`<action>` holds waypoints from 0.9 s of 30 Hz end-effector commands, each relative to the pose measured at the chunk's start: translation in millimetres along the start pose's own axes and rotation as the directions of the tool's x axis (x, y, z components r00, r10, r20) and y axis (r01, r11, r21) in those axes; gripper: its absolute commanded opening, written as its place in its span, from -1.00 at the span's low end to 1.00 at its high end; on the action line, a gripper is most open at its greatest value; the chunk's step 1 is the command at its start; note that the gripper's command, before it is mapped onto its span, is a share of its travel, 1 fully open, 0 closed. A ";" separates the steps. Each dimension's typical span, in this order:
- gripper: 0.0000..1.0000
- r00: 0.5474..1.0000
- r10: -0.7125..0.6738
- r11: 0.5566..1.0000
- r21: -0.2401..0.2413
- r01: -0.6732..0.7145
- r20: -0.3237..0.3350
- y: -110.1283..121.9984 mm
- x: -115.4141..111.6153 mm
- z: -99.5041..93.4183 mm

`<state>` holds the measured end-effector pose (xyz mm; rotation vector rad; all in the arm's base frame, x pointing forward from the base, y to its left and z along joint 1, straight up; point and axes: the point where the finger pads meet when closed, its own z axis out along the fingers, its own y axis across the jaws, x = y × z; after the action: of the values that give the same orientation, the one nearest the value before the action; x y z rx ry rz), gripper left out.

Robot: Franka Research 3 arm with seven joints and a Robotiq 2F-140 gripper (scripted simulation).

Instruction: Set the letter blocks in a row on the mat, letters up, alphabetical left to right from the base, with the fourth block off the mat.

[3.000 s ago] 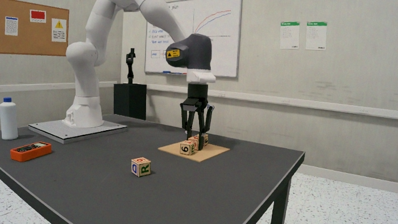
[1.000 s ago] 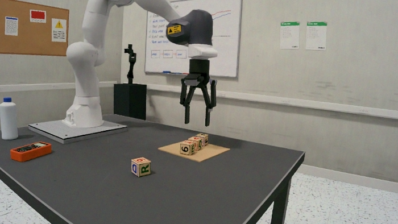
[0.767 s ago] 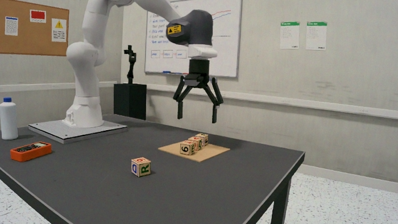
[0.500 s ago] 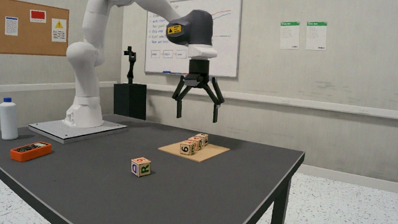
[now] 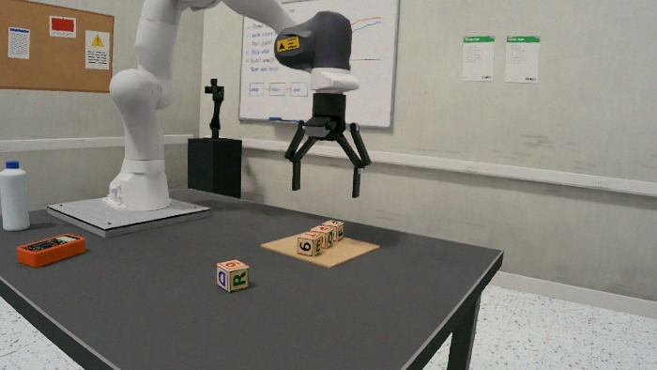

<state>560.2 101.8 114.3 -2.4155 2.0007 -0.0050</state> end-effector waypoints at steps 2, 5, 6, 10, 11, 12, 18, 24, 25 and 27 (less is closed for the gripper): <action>1.00 1.000 0.006 1.000 -0.006 -0.006 -0.002 1.8 0.7 -16.5; 1.00 1.000 0.006 1.000 -0.006 -0.006 -0.002 1.7 0.7 -30.2; 1.00 1.000 0.006 1.000 -0.006 -0.006 -0.002 1.6 0.7 -34.7; 1.00 1.000 0.006 1.000 -0.006 -0.006 -0.002 1.6 0.6 -50.3; 1.00 1.000 0.006 1.000 -0.006 -0.006 -0.002 1.5 0.6 -53.3; 1.00 1.000 0.006 1.000 -0.006 -0.006 -0.002 1.5 0.6 -53.3; 1.00 1.000 0.006 1.000 -0.006 -0.006 -0.002 1.5 0.6 -61.5; 1.00 1.000 0.006 1.000 -0.006 -0.006 -0.002 1.5 0.6 -62.1; 1.00 1.000 0.006 1.000 -0.006 -0.006 -0.002 1.5 0.6 -62.1; 1.00 1.000 0.006 1.000 -0.006 -0.006 -0.002 1.5 0.6 -62.1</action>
<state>560.6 101.7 176.3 -2.4147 2.0003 -0.0055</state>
